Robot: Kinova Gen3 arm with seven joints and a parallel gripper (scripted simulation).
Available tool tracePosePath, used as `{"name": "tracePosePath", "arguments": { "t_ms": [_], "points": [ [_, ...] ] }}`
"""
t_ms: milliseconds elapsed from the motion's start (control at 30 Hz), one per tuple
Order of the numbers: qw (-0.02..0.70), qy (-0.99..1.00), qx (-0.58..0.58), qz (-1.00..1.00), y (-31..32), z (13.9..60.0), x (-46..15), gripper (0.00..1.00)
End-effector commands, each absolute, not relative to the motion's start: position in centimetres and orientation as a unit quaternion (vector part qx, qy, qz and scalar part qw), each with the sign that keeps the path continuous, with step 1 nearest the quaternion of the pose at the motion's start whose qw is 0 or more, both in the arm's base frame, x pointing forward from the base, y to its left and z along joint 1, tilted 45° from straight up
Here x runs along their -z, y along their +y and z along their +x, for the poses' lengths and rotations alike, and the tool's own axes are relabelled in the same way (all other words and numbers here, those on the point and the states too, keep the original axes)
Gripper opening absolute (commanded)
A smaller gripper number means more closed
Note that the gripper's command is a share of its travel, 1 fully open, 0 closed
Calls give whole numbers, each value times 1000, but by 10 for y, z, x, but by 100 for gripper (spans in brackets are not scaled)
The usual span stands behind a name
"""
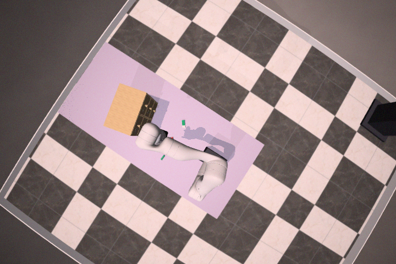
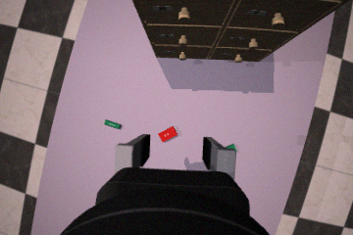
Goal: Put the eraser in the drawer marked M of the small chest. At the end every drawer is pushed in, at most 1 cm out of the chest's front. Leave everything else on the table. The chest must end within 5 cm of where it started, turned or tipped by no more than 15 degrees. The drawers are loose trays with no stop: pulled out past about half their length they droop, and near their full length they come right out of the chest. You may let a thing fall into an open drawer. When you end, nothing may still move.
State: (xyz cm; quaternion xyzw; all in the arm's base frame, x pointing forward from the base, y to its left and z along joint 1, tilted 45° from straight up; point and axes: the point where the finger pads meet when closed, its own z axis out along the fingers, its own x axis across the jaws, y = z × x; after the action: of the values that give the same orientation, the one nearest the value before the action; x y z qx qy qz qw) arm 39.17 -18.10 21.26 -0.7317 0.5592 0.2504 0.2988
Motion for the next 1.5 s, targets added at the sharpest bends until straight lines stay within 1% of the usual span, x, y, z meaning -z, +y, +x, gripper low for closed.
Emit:
{"name": "tracePosePath", "arguments": {
  "t_ms": [0,233,600,667,1167,1233,1467],
  "points": [
    [309,563,-241,-727,-182,392,-210,100],
    [330,570,-225,-718,-178,395,-207,100],
    [406,589,-163,-679,-162,407,-197,100],
    [406,589,-163,-679,-162,407,-197,100],
    [539,607,-40,-583,-132,430,-178,100],
    [539,607,-40,-583,-132,430,-178,100],
    [581,608,5,-541,-123,438,-172,100]
  ]
}}
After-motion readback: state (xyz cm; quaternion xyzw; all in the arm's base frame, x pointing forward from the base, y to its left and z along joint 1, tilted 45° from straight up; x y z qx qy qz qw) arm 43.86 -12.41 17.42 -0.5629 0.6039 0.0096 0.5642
